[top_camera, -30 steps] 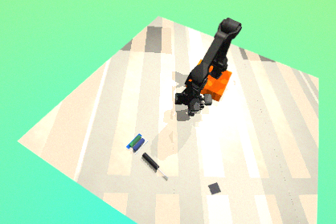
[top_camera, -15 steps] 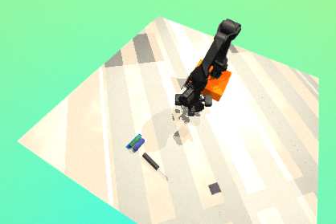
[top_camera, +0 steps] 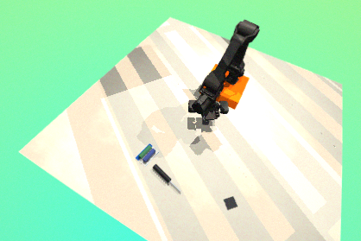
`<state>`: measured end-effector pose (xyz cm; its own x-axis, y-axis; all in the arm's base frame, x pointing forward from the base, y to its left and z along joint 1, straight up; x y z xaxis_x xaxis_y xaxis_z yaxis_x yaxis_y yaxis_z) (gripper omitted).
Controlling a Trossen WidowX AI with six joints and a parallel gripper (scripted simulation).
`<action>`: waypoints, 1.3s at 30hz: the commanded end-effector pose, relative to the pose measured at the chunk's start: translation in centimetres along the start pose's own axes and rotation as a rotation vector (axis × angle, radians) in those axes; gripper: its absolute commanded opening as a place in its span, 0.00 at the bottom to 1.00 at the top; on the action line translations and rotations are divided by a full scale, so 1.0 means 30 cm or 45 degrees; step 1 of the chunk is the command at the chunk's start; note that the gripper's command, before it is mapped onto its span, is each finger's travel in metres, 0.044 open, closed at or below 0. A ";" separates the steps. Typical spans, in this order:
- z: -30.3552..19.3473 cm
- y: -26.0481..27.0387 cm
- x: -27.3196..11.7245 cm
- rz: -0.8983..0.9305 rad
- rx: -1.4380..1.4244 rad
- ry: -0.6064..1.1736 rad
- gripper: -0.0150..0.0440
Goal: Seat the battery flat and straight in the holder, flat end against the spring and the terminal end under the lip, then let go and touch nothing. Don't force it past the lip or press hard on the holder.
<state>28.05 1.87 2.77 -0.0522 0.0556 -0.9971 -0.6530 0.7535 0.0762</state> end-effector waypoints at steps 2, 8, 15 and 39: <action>0.007 -0.003 -0.032 -0.013 -0.001 -0.017 0.53; 0.007 -0.003 -0.032 -0.013 -0.001 -0.017 0.53; 0.005 0.009 -0.178 -0.011 -0.001 -0.015 0.80; -0.006 0.025 -0.265 -0.013 -0.001 -0.017 1.00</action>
<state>27.85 1.87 10.61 -0.0374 0.0561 -0.9977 -0.6542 0.7534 0.0668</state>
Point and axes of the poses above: the point midway between the two fingers, 35 mm back from their tips, its own x axis out along the fingers, its own y axis across the jaws, z = x × y, the point moved 3 cm from there along -x, back along the fingers, and after that the axes turned 4 degrees about -x, right-handed, at the moved point
